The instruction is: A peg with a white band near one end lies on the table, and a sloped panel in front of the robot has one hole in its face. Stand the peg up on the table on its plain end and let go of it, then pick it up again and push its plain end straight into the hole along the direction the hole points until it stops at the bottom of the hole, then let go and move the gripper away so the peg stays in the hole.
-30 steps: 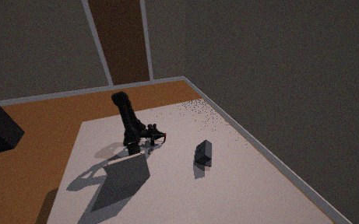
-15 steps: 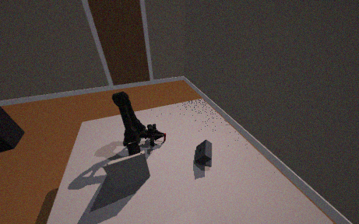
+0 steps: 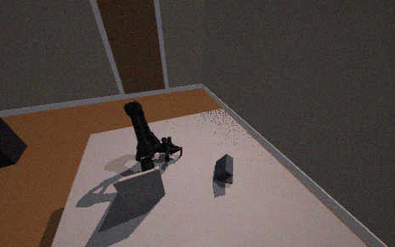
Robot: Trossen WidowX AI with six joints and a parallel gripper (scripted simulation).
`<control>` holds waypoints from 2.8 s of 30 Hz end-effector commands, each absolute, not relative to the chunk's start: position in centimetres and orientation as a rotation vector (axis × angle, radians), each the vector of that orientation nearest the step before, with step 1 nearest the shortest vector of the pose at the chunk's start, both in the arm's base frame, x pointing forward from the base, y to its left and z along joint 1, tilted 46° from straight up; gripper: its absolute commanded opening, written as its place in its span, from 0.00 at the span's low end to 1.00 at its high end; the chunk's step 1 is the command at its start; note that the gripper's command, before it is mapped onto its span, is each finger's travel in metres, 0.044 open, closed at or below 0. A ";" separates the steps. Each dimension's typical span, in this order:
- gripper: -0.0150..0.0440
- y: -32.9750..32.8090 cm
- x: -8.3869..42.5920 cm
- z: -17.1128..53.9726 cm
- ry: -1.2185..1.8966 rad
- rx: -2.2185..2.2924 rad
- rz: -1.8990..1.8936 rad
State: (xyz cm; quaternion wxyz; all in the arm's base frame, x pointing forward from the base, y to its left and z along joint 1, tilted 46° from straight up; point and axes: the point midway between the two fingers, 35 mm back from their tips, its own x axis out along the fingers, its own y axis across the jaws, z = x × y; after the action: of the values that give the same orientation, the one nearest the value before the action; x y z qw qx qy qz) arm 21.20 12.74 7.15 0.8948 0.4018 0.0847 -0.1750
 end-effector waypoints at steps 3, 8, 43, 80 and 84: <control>0.34 13.0 21.1 7.0 0.174 0.833 -0.363; 0.34 13.0 21.0 7.0 0.171 0.834 -0.363; 0.47 13.6 20.8 6.7 0.181 0.840 -0.355; 1.00 12.3 21.4 8.8 0.197 0.845 -0.374; 1.00 10.5 21.8 11.2 0.211 0.850 -0.385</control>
State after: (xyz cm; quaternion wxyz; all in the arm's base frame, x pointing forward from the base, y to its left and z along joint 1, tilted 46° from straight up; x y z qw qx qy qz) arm 21.50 11.99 9.21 0.8902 0.4065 0.0949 -0.1824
